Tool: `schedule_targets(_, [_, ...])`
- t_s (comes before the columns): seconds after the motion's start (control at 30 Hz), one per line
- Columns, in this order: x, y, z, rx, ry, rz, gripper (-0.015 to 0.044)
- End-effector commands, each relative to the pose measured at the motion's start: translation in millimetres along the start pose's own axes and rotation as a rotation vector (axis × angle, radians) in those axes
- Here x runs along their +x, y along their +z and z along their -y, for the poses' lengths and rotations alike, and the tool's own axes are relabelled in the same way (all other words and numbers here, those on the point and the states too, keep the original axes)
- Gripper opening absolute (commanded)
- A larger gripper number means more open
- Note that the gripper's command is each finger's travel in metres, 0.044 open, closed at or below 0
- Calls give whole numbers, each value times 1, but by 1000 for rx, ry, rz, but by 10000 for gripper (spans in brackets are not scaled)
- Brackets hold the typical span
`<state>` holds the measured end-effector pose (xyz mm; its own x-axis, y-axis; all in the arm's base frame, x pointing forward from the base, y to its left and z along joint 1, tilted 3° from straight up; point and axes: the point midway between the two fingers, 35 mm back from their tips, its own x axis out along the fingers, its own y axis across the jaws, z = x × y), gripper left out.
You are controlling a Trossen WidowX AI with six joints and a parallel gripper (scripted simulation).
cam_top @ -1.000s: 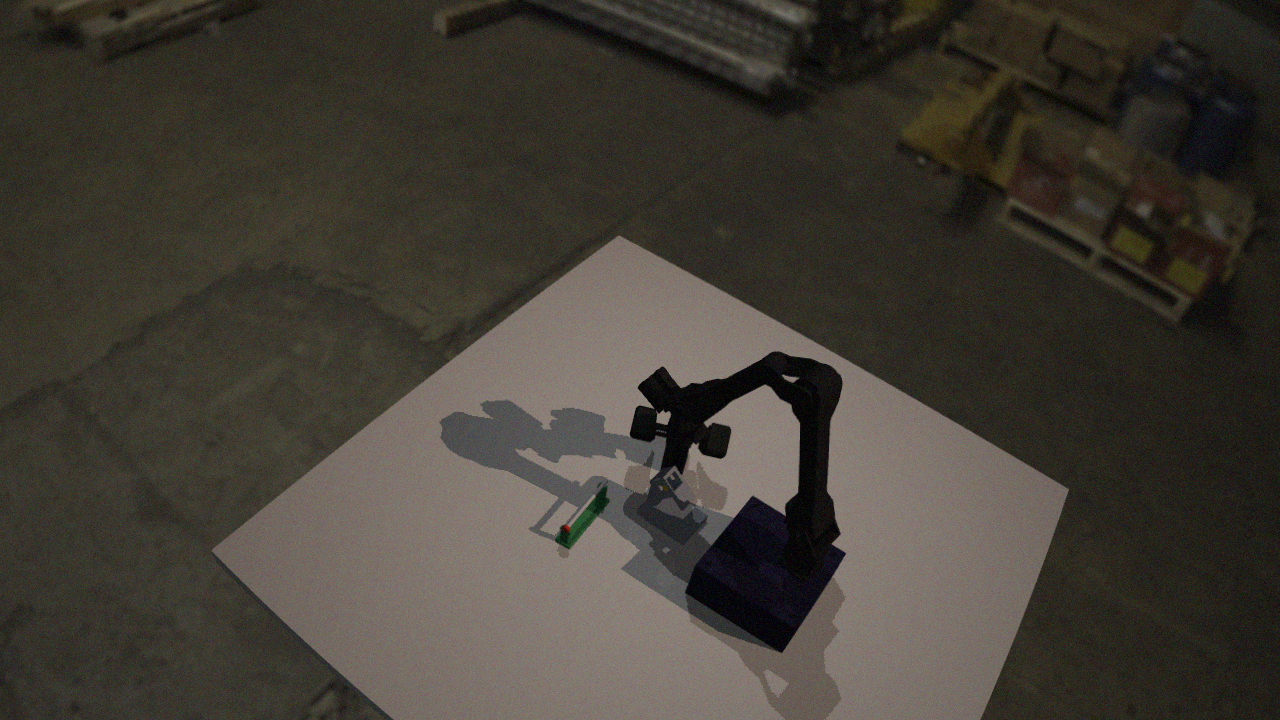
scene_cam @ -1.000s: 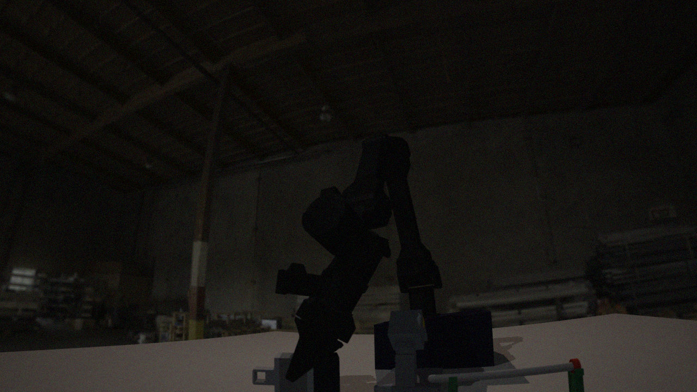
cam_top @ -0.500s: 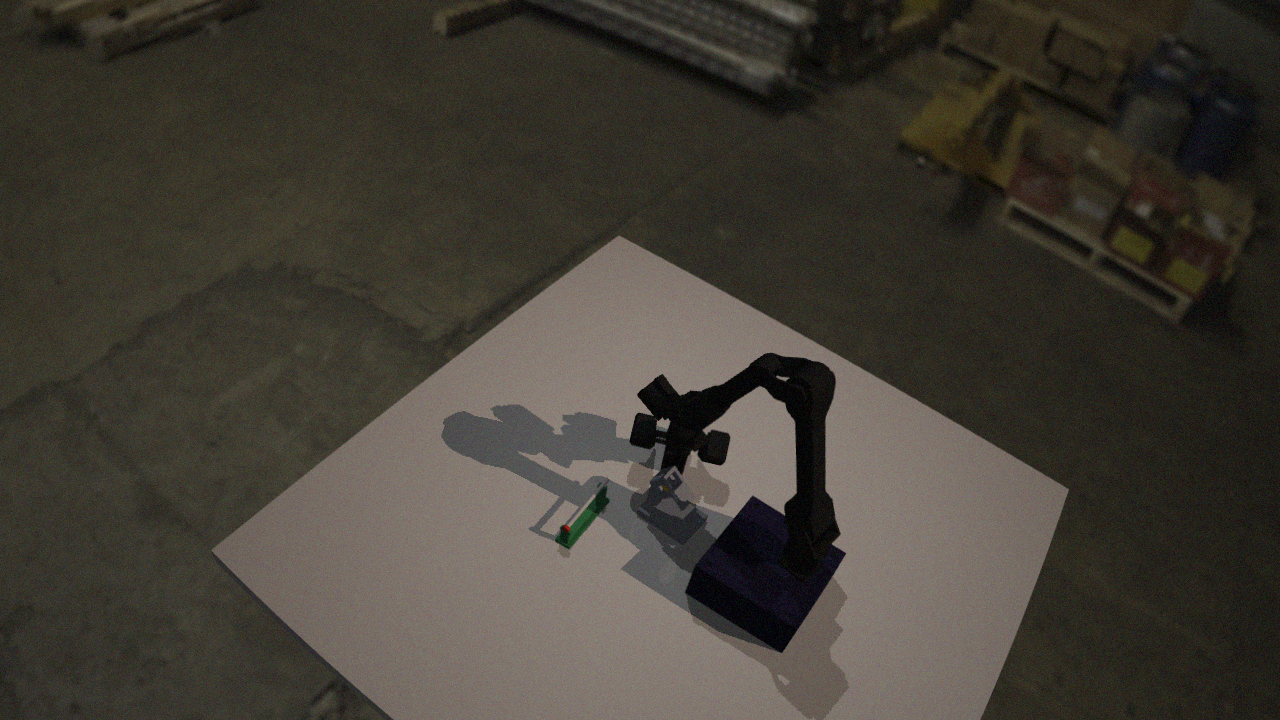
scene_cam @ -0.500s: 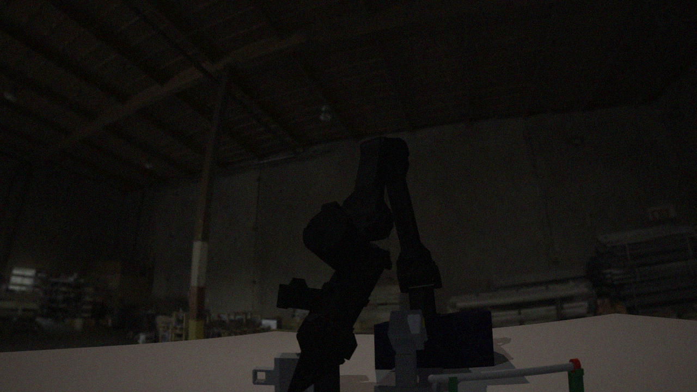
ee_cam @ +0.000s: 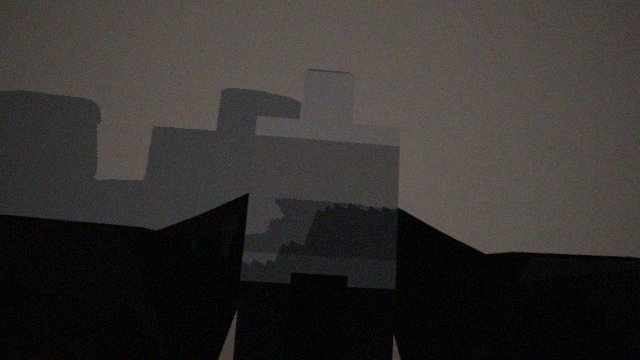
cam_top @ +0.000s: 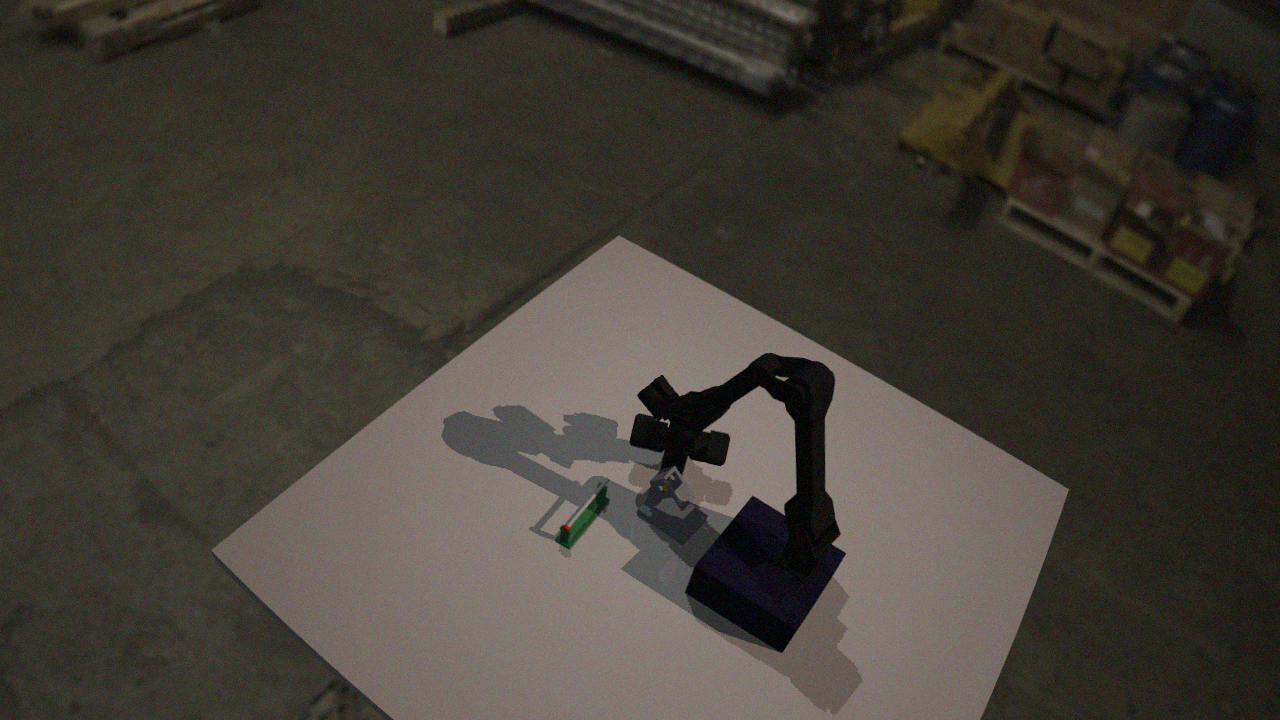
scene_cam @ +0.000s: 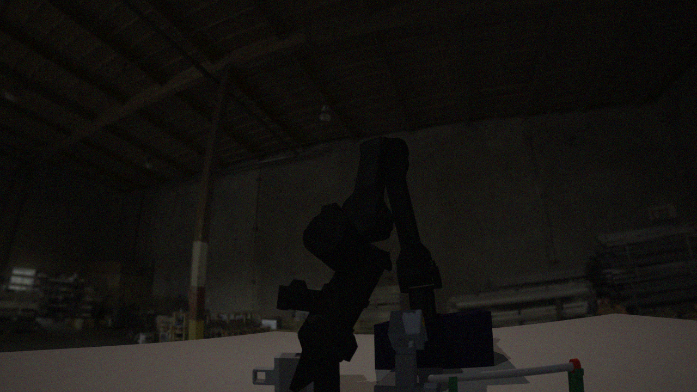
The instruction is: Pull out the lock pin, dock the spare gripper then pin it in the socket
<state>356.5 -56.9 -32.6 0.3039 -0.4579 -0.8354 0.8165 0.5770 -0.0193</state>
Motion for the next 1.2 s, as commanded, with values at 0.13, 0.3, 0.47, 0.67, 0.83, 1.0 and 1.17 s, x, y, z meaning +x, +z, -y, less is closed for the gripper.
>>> schedule_targets(0.13, [-3, 2, -1, -3, 1, -2, 26])
schedule_targets(0.3, [-21, 15, -4, -3, 1, -2, 0])
schedule_targets(0.47, [-44, 29, -6, -2, 2, -2, 0])
schedule_targets(0.67, [-72, 45, -5, -2, 2, -2, 0])
schedule_targets(0.83, [-97, 57, -1, -2, 2, -2, 0])
schedule_targets(1.0, [-104, 60, 0, -2, 2, -2, 0])
schedule_targets(1.17, [-104, 60, 0, -2, 2, -2, 0])
